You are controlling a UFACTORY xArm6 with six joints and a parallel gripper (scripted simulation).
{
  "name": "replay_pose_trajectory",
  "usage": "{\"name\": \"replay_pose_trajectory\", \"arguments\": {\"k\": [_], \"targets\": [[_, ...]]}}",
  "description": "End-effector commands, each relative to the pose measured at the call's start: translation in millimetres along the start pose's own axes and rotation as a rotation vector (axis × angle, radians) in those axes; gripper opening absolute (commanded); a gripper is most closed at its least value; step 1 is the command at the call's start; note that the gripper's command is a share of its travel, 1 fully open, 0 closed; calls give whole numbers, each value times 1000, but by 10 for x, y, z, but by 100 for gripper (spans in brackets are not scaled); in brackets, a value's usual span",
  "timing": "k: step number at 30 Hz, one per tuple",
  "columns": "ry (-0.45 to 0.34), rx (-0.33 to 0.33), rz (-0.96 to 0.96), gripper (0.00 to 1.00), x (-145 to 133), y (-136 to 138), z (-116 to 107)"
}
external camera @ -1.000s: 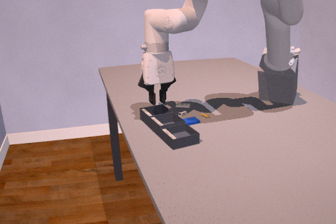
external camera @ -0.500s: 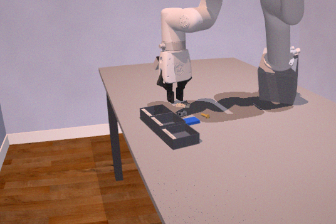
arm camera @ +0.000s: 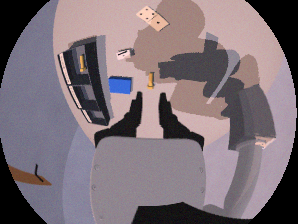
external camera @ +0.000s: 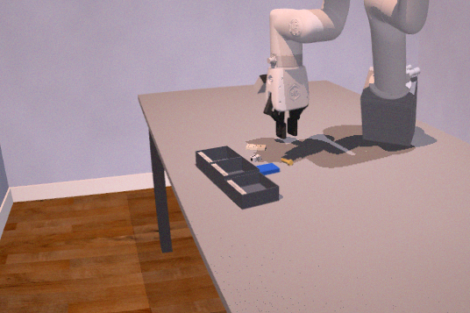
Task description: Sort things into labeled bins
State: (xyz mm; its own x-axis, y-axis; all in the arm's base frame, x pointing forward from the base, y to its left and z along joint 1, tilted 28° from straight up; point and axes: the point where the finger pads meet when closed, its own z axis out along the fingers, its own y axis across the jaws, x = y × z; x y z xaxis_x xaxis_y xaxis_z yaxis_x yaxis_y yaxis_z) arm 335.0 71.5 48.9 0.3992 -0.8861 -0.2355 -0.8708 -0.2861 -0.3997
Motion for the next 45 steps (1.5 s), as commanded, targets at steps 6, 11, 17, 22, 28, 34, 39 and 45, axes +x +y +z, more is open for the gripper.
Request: {"name": "replay_pose_trajectory", "arguments": {"k": [6,11,17,22,28,34,39,45], "targets": [[2,18,-3,29,-66,72,-48],[2,19,-3,29,-45,35,-49],[2,19,-3,29,-29,10,-50],[2,19,-3,29,-26,5,-50],[2,19,-3,29,-23,0,-50],[2,19,-3,29,-22,-2,-50],[2,19,-3,29,-22,-2,-50],[2,19,-3,29,-22,-2,-50]]}}
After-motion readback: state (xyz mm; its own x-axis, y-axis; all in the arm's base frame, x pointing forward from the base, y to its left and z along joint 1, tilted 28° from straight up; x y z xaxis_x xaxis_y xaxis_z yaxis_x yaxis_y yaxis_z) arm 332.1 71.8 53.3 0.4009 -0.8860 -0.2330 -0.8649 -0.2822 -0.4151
